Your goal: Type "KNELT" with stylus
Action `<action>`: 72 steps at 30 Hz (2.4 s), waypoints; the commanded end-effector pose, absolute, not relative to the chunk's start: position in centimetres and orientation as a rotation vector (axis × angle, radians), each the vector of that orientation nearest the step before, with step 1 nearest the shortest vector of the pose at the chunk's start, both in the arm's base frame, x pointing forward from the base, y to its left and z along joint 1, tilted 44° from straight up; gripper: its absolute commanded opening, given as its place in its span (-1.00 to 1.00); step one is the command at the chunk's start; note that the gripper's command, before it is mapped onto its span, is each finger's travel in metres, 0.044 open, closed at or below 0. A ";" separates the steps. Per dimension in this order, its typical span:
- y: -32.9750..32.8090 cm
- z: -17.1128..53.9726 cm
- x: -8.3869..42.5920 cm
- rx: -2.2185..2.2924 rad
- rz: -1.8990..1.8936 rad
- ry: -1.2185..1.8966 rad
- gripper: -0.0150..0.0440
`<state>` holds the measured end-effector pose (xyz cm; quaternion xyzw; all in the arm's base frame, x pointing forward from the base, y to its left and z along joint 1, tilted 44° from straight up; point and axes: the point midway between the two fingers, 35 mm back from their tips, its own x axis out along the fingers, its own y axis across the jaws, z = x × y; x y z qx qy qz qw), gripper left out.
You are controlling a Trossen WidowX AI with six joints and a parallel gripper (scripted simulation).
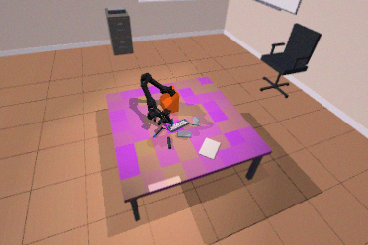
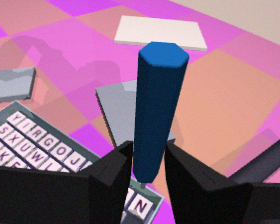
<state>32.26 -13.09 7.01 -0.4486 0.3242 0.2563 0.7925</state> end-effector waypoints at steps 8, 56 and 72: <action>-10.5 4.3 30.5 -0.957 0.555 0.706 -0.49; -7.0 -2.7 25.2 -0.950 0.556 0.713 -0.22; -7.7 -3.5 25.2 -0.950 0.556 0.714 -0.22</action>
